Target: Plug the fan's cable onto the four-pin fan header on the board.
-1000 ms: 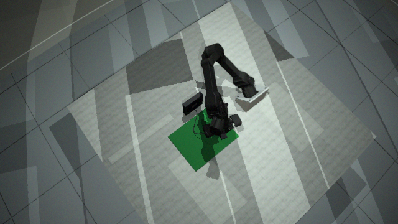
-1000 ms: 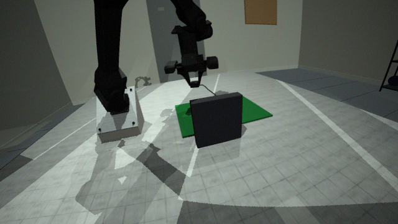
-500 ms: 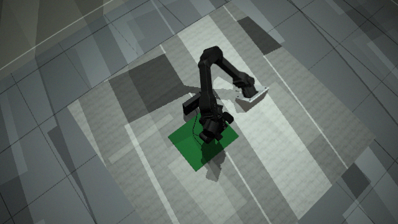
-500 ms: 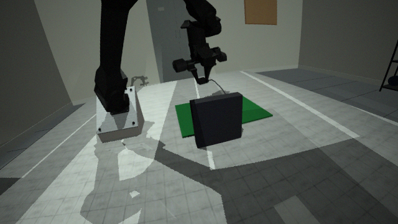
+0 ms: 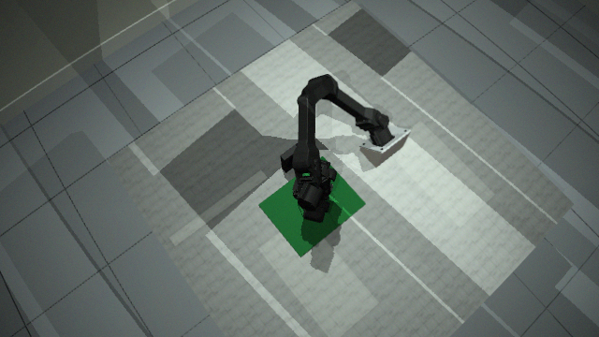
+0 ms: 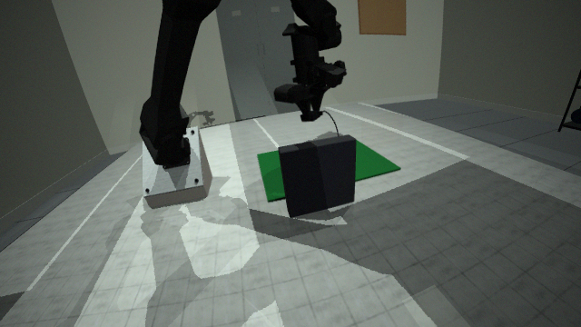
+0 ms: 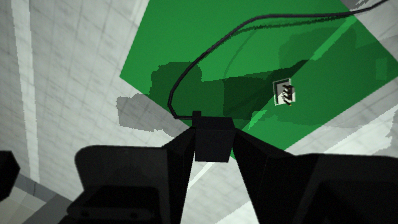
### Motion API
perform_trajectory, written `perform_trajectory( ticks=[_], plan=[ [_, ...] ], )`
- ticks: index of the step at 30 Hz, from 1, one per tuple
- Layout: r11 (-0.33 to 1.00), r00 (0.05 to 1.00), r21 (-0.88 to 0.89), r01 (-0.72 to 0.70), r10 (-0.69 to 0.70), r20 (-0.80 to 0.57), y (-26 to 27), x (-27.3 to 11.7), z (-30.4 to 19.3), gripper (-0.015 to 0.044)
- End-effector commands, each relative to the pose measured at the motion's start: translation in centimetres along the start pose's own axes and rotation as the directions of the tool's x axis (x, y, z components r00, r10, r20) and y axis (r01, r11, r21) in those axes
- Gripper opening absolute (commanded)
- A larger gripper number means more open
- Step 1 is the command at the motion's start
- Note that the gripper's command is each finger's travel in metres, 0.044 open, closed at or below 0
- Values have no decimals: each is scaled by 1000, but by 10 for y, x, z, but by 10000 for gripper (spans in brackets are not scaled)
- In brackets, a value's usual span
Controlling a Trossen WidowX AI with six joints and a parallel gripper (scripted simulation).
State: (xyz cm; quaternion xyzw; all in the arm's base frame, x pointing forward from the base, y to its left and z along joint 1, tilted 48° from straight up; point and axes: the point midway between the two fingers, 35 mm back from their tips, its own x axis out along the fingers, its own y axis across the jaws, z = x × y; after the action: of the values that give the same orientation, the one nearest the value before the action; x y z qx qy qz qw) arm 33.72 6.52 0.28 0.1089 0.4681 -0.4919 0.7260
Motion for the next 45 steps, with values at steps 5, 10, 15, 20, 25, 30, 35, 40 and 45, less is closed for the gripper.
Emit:
perform_trajectory(
  ticks=[5,10,15,20,25,30,35,40,45],
  plan=[
    [966,1000,-258,19,-15,16,10,-2,19,0],
    [908,999,-419,33,-25,25,16,-3,30,0],
    [822,999,-567,49,-36,34,21,-4,42,0],
    [712,998,-699,63,-47,43,25,-4,54,0],
    [581,997,-810,75,-58,51,29,-4,66,0],
    [433,996,-898,84,-69,59,32,-4,78,0],
    [271,994,-959,87,-81,67,34,-4,90,0],
    [102,993,-991,85,-93,75,36,-4,102,0],
    [-71,991,-995,76,-106,83,38,-3,114,0]
  ],
)
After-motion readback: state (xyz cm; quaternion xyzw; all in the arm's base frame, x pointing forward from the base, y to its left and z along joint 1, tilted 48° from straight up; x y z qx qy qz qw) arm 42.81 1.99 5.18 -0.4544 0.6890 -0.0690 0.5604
